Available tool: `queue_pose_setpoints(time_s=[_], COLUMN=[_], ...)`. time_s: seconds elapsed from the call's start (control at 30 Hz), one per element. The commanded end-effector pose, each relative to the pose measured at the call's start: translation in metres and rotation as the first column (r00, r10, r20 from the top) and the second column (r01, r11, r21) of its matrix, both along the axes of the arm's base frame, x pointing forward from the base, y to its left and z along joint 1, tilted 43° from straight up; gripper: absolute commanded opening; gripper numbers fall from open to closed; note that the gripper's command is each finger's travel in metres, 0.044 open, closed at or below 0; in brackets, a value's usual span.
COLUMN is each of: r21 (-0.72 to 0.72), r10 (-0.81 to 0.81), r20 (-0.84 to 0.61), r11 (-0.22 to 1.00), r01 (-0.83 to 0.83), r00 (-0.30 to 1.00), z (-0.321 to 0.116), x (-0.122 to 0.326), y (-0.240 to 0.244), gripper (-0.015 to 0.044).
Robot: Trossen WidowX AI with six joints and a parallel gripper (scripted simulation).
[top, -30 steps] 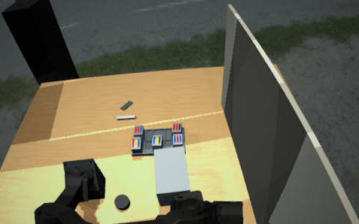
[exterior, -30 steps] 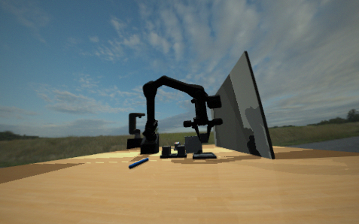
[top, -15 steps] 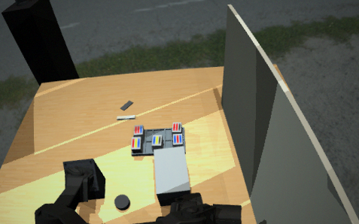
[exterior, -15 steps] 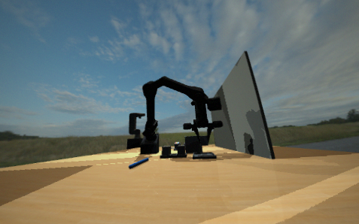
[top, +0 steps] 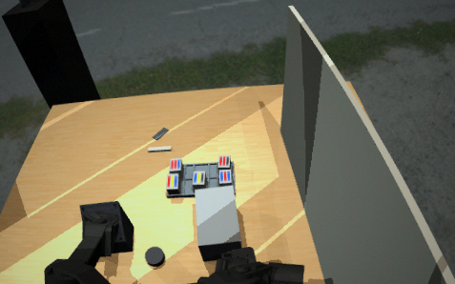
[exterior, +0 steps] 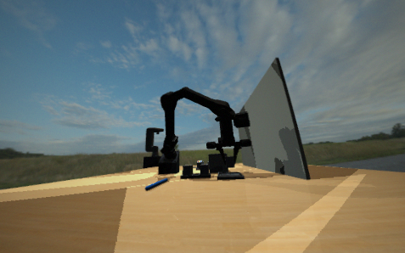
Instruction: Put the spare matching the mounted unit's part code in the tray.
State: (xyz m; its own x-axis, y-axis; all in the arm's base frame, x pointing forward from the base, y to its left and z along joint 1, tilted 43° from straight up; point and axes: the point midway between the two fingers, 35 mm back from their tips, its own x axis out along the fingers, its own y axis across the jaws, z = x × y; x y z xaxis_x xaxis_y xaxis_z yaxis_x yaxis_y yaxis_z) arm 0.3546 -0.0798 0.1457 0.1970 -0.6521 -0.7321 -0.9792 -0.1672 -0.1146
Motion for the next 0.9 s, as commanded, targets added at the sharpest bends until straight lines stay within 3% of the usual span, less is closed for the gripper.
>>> queue_pose_setpoints(time_s=[0.0,0.87], r21=[0.002,-0.005], r10=[0.004,0.005], r20=[-0.005,-0.004], r11=[1.000,1.000], r01=[-0.004,-0.005], r00=[1.000,1.000], z=[-0.004,-0.018], x=[-0.001,-0.001], y=[-0.002,-0.017], gripper=[0.0000,0.0000])
